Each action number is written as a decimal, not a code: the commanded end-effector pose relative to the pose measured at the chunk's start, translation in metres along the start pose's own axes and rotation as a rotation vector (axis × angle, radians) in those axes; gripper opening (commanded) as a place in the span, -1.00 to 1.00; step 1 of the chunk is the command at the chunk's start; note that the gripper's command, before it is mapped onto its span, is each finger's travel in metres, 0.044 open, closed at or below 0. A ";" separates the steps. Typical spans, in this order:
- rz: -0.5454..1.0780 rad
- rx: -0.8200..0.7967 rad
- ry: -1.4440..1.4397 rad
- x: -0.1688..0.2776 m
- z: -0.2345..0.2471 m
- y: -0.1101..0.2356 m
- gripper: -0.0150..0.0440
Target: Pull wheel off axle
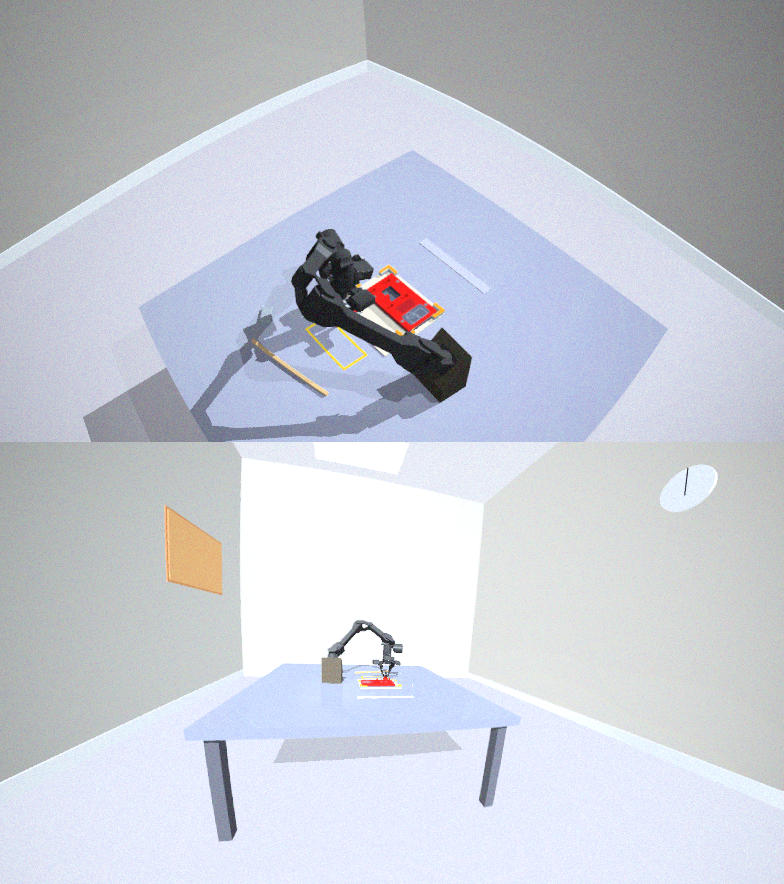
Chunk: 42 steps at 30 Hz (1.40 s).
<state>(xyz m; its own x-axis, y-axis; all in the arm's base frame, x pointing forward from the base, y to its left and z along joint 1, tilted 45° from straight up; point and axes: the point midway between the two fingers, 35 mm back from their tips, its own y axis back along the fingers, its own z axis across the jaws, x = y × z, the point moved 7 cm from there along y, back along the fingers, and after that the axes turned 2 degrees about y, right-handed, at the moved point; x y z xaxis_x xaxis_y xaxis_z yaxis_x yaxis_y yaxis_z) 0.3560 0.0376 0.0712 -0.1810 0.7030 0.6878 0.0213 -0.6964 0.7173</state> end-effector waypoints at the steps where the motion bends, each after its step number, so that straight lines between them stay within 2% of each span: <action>1: -0.001 -0.006 -0.009 -0.002 -0.001 0.007 -0.49; 42: -0.001 -0.011 -0.011 -0.002 -0.002 0.021 -0.49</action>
<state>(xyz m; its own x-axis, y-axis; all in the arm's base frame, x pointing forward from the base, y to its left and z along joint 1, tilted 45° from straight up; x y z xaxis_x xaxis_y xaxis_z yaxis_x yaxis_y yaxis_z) 0.3550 0.0262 0.0821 -0.1715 0.7016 0.6916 0.0174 -0.6998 0.7142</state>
